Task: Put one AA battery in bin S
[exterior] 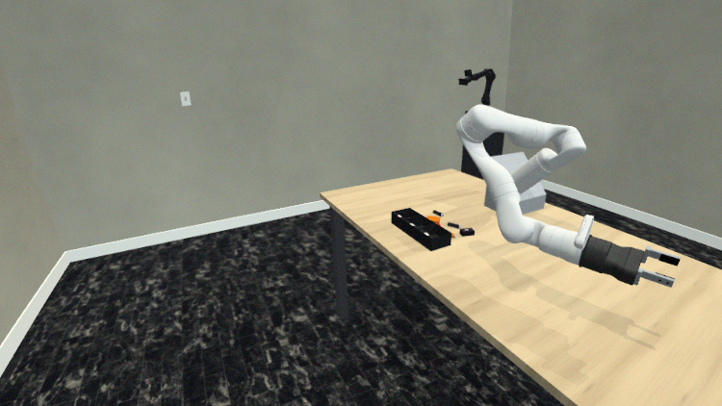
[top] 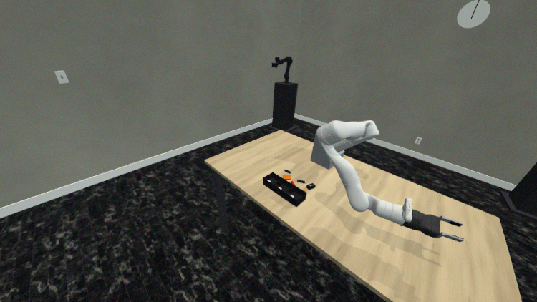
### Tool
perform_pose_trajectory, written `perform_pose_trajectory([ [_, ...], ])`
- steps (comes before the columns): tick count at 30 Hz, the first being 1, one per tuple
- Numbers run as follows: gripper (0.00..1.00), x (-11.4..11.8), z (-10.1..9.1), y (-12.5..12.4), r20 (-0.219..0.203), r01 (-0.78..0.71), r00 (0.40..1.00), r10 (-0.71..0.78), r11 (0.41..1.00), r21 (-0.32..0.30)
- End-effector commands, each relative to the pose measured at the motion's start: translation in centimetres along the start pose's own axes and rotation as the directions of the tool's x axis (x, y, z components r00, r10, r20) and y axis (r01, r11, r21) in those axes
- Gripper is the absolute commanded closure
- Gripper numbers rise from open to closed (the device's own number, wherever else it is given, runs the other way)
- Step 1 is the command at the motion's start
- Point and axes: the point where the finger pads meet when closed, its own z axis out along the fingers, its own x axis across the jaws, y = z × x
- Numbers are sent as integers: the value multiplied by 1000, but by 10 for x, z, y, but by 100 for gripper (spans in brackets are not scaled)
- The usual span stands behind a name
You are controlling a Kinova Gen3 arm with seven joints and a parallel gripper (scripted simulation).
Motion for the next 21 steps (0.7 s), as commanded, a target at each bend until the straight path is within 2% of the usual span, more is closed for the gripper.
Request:
perform_pose_trajectory([
  [1, 0, 0, 0, -1, 0, 2, 1000, -2, 1000, 1],
  [17, 0, 0, 0, -1, 0, 2, 1000, -2, 1000, 1],
  [18, 69, -4, 1, -11, -3, -8, 1000, 8, 1000, 2],
  [21, 69, -14, 1, -31, -3, -8, 1000, 8, 1000, 1],
])
